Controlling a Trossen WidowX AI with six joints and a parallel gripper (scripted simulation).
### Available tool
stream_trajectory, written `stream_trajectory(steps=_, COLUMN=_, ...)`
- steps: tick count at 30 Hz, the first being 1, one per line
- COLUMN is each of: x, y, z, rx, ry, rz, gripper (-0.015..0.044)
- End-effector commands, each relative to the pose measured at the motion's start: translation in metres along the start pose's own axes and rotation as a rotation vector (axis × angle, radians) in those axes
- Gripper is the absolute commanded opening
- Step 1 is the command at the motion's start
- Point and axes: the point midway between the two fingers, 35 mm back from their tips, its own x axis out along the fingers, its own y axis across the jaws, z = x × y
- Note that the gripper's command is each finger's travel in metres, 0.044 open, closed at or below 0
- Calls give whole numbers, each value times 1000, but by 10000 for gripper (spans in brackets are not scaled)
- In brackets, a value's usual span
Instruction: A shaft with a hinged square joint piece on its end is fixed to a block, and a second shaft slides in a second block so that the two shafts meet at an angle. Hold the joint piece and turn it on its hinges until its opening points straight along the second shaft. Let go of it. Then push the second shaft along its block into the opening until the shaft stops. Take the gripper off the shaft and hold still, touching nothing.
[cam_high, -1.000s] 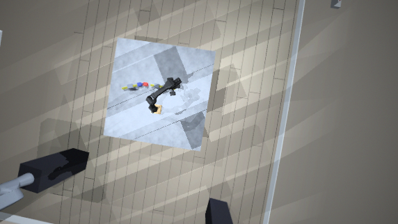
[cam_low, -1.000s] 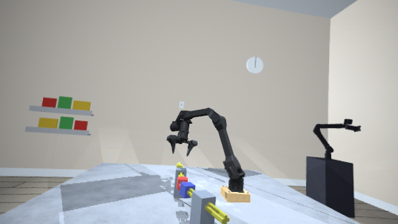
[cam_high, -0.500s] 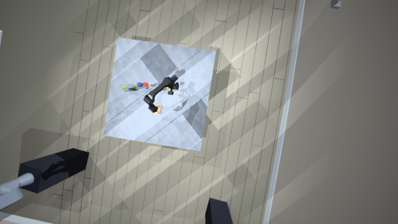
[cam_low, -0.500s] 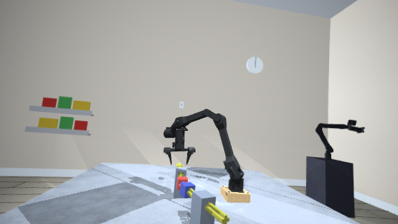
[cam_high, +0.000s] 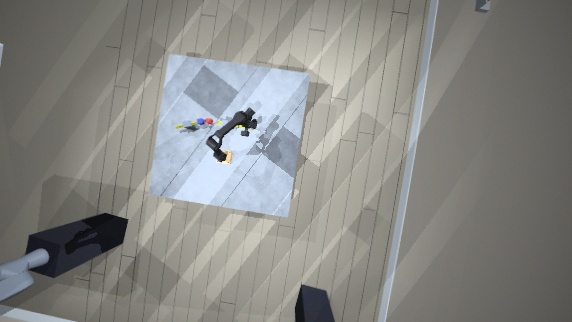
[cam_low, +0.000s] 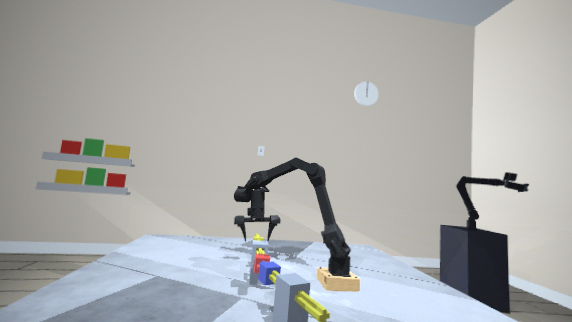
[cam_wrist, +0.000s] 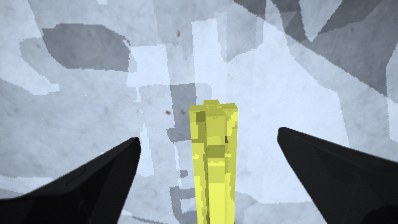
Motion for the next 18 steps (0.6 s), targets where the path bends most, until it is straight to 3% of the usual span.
stream_trajectory(steps=1, x=7, y=-1, z=0, rx=6, ry=-1, rz=-8, gripper=440)
stream_trajectory(steps=11, x=20, y=-2, z=-1, rx=7, ry=1, rz=-10, gripper=440)
stream_trajectory(steps=18, x=20, y=-2, z=-1, rx=7, ry=1, rz=-10, gripper=256)
